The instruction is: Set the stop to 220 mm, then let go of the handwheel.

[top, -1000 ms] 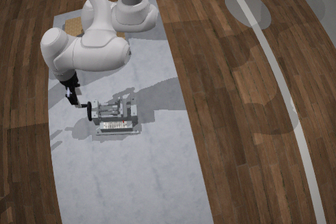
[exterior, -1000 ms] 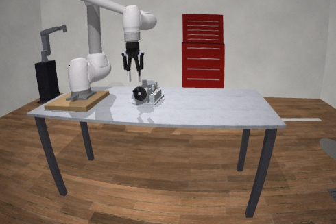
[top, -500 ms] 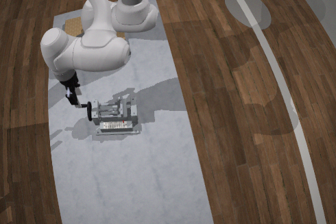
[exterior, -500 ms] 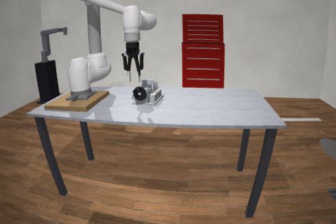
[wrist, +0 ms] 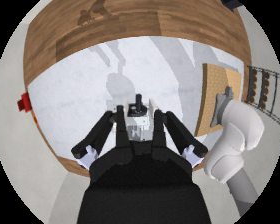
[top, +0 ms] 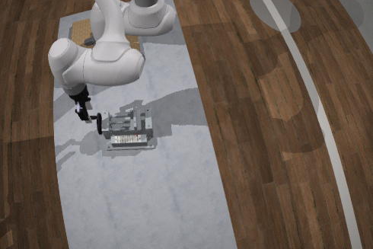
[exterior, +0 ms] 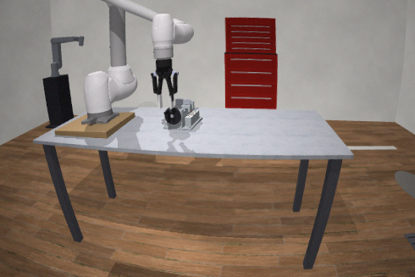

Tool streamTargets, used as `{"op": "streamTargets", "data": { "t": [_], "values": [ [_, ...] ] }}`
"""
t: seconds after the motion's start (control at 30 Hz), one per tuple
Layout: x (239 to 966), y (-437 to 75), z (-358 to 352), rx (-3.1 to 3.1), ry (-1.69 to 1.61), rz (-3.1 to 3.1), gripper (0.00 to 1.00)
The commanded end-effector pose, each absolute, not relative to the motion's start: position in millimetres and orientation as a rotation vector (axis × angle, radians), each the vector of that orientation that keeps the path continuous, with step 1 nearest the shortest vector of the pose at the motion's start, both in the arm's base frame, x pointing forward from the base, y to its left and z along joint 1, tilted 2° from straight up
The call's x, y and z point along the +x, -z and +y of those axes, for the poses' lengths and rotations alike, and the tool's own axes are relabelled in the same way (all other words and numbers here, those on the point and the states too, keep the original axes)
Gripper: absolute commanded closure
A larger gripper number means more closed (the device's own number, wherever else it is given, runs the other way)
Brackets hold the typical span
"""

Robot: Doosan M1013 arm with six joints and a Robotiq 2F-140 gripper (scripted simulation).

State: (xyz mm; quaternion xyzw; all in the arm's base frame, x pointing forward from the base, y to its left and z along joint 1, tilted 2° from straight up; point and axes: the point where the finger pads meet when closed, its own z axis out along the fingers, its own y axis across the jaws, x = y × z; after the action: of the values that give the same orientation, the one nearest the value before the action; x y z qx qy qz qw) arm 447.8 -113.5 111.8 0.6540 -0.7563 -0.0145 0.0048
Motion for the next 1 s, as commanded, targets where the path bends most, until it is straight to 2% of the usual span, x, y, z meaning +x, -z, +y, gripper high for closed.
{"op": "streamTargets", "data": {
  "t": [0.0,0.33,0.87,0.9,0.97],
  "values": [
    [448,-101,-113,2.048,0.046,-2.369,0.67],
    [447,-78,-113,2.048,0.046,-2.369,0.67],
    [447,-76,-113,2.048,0.046,-2.369,0.67],
    [447,-76,-113,2.048,0.046,-2.369,0.96],
    [447,-76,-113,2.048,0.046,-2.369,0.96]
  ]
}}
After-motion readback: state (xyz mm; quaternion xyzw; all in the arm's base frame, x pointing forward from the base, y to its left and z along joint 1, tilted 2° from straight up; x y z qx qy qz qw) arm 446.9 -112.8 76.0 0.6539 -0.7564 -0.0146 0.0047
